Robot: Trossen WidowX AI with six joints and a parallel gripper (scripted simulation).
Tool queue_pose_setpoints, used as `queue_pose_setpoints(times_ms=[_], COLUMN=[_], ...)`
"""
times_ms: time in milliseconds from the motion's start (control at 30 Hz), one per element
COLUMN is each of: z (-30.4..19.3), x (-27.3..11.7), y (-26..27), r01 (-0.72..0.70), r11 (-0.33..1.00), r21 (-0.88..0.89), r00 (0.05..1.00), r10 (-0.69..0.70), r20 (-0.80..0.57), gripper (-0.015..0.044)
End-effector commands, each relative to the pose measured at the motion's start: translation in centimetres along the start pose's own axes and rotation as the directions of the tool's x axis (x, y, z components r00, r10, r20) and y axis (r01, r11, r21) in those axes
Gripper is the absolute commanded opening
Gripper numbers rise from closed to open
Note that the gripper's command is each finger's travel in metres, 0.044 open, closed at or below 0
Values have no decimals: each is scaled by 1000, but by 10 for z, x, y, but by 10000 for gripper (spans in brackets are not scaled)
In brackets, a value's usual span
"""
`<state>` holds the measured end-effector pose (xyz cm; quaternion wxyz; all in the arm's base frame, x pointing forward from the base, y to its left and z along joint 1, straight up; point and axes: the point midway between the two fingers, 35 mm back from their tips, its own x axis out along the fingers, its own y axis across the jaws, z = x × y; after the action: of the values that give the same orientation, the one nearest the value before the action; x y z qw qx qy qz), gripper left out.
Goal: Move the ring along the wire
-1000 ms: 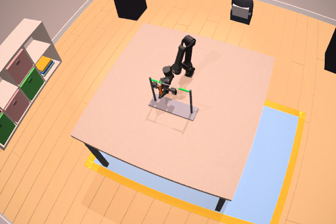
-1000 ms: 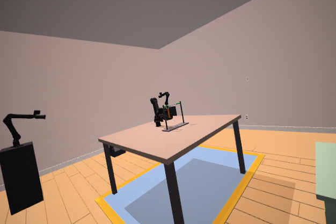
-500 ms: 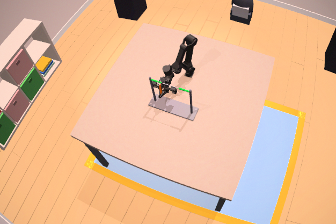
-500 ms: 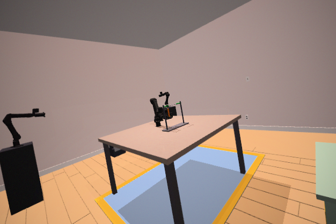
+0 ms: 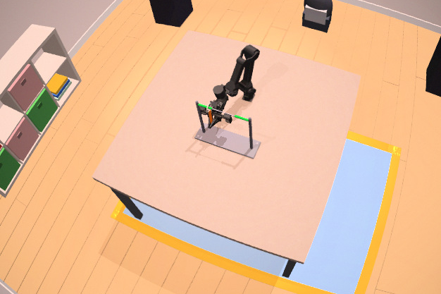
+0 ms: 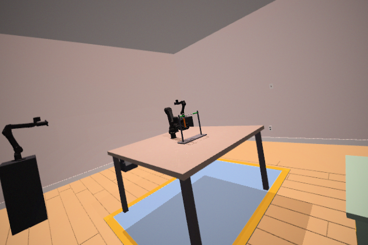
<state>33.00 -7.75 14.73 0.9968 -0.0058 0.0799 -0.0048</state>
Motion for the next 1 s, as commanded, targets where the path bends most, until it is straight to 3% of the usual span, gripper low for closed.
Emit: queue_pose_setpoints(times_ms=[0,967], z=[0,1], x=[0,1], y=[0,28], r01=[3,-1], r11=[1000,1000], r21=[1,7], r00=[1000,1000], r10=[-3,1], r20=[0,-4], gripper=[-150,-150])
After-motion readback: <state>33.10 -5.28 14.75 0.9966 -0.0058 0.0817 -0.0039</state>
